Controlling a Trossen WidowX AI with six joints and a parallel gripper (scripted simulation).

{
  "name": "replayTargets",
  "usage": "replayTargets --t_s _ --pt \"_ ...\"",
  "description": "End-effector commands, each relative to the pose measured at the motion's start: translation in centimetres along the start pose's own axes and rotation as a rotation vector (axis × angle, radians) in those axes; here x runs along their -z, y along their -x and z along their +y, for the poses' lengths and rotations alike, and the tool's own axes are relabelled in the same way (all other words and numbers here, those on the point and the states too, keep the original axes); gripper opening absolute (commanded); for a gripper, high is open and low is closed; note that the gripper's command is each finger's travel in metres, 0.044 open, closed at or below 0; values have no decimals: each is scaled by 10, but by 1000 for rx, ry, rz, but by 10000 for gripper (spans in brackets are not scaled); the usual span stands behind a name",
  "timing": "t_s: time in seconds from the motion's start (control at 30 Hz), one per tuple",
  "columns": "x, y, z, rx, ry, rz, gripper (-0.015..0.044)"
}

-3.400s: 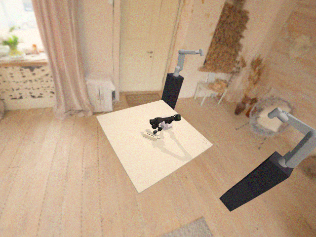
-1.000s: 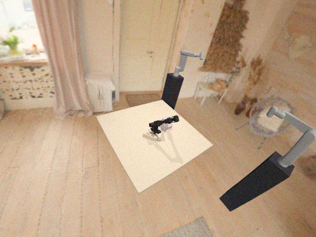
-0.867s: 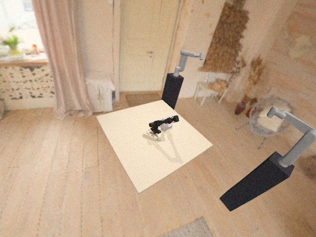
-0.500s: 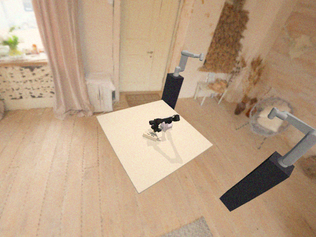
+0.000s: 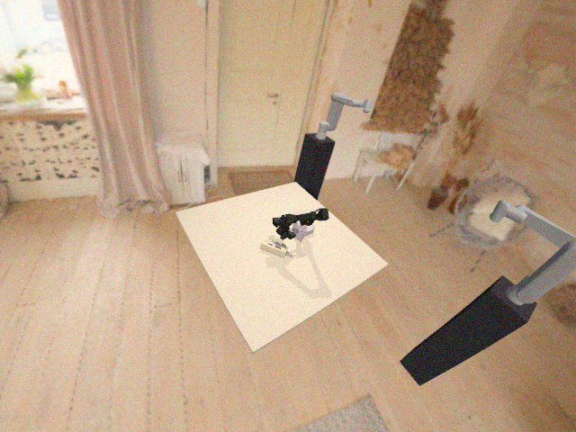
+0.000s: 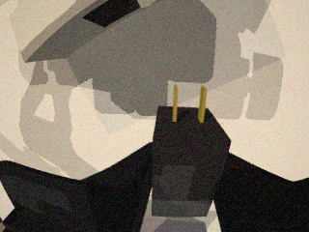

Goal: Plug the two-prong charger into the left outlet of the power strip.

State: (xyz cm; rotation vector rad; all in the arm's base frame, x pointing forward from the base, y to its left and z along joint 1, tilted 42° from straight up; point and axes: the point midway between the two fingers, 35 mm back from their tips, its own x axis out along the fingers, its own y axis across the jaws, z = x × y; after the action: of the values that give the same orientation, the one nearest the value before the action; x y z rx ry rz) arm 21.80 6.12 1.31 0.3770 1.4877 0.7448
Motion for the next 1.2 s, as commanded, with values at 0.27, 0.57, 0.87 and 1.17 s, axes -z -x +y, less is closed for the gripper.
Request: replayTargets --t_s 0.27,0.57,0.87,1.17 --pt "0 -25 1 21 287 4 0" --pt "-2 -35 3 28 414 3 0" --pt "-15 -35 10 29 431 3 0" --pt "-28 -36 17 30 449 2 0"
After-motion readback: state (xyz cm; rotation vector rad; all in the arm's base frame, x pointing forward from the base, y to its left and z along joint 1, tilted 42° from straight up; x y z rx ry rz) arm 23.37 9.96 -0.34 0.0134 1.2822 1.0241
